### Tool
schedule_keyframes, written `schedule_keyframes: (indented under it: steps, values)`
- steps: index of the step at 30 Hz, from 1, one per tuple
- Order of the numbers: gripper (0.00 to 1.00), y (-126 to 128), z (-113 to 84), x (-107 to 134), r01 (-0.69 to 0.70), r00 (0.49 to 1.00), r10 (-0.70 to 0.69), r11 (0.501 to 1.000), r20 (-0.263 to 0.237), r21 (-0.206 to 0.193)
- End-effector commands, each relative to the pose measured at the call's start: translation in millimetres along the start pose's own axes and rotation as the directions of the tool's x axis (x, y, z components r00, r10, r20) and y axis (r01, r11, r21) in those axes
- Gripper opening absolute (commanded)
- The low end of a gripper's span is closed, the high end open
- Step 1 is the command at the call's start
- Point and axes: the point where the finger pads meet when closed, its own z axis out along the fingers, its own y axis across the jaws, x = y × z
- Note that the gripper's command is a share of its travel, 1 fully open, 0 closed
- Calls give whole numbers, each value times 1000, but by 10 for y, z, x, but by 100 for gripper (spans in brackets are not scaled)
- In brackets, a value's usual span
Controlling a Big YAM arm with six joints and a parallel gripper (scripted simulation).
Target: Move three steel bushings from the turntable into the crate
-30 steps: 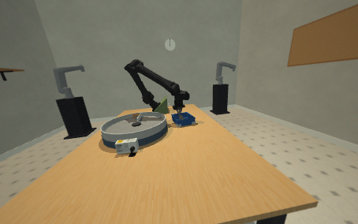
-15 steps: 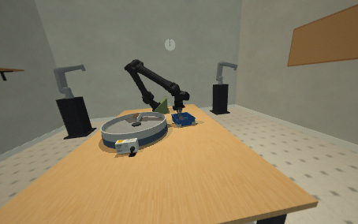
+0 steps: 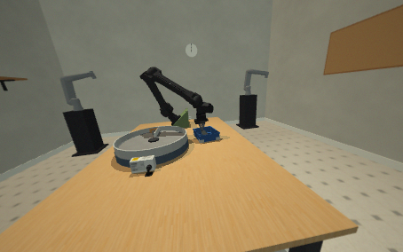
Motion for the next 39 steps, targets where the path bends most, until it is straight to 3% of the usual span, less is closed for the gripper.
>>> schedule_keyframes:
  steps: [1,39]
  values:
    - [0,19,23,-44,2,1000,-2,1000,7,-7]
    - [0,23,1,-57,1,1000,-1,1000,13,-11]
